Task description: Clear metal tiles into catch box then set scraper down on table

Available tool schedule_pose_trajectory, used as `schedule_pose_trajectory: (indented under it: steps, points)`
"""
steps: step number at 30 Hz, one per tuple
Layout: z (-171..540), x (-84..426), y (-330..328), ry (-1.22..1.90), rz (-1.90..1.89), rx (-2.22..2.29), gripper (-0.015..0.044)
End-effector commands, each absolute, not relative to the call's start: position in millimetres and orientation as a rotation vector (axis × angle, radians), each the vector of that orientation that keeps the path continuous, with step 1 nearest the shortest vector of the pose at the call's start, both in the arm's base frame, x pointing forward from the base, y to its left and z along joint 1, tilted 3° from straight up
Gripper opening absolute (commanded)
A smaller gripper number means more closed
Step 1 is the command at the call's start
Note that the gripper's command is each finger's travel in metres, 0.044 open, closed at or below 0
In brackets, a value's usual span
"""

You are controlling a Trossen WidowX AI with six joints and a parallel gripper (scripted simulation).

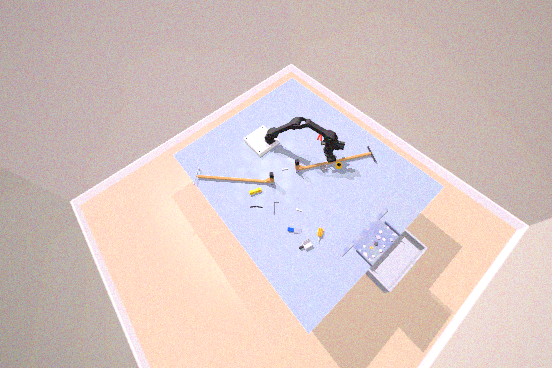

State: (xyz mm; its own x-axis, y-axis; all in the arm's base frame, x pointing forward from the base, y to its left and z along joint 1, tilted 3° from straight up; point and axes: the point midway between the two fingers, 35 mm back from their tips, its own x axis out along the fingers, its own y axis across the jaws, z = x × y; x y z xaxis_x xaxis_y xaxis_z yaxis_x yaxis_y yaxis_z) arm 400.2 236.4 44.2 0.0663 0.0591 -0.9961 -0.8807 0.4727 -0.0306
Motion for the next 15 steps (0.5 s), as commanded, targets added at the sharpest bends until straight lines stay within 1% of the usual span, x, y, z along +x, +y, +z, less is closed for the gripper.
schedule_pose_trajectory:
  steps: [1, 15]
  points:
    - [46.0, 406.2, 235.8, 1.301, 0.839, -0.818, 0.0]
    - [46.9, 419.1, 230.9, 1.289, 0.836, -0.818, 0.0]
